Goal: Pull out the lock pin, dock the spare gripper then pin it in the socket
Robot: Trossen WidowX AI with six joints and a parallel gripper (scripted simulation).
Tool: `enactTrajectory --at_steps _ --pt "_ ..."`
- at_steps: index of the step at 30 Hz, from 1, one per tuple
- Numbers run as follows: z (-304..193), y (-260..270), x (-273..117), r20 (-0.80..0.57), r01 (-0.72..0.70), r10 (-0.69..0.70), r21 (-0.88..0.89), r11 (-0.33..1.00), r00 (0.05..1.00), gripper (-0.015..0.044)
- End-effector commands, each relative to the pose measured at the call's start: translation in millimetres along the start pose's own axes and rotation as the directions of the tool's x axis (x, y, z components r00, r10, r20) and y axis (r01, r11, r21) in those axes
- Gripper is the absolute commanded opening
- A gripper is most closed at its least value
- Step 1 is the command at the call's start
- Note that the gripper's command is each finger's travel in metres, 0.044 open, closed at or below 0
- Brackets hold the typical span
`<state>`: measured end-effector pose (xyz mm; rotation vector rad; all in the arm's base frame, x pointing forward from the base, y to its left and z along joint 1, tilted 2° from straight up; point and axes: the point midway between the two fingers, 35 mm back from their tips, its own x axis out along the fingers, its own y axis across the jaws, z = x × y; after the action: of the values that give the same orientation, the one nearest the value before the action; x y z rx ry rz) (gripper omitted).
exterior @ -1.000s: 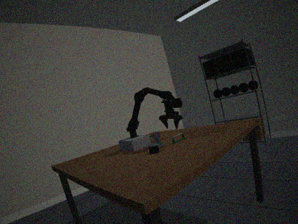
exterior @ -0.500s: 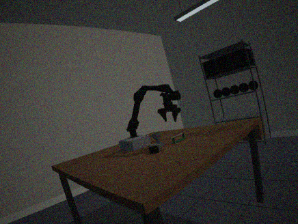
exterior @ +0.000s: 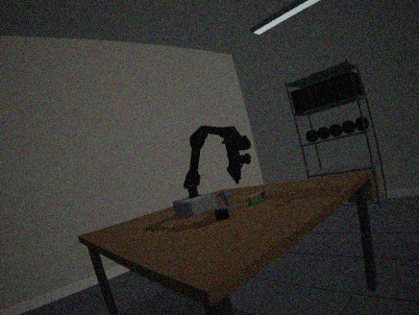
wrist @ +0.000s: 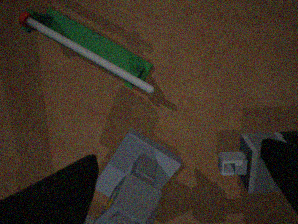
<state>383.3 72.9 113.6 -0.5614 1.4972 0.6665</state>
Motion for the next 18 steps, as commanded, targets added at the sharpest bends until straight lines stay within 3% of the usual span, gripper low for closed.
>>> enactTrajectory --at_steps 1,7,13,18 --pt "-40.1 -58.7 0.9 0.026 0.024 -0.057 0.685 0.728 0.998 0.0440" --pt "-64.5 -86.3 2.4 0.031 0.006 -0.085 0.916 0.400 0.996 0.0440" --pt "-90.2 -110.7 3.8 0.032 -0.030 -0.113 0.999 0.020 0.993 0.0440" --pt "-92.3 -112.6 3.9 0.032 -0.033 -0.115 0.999 -0.010 0.993 0.0440"
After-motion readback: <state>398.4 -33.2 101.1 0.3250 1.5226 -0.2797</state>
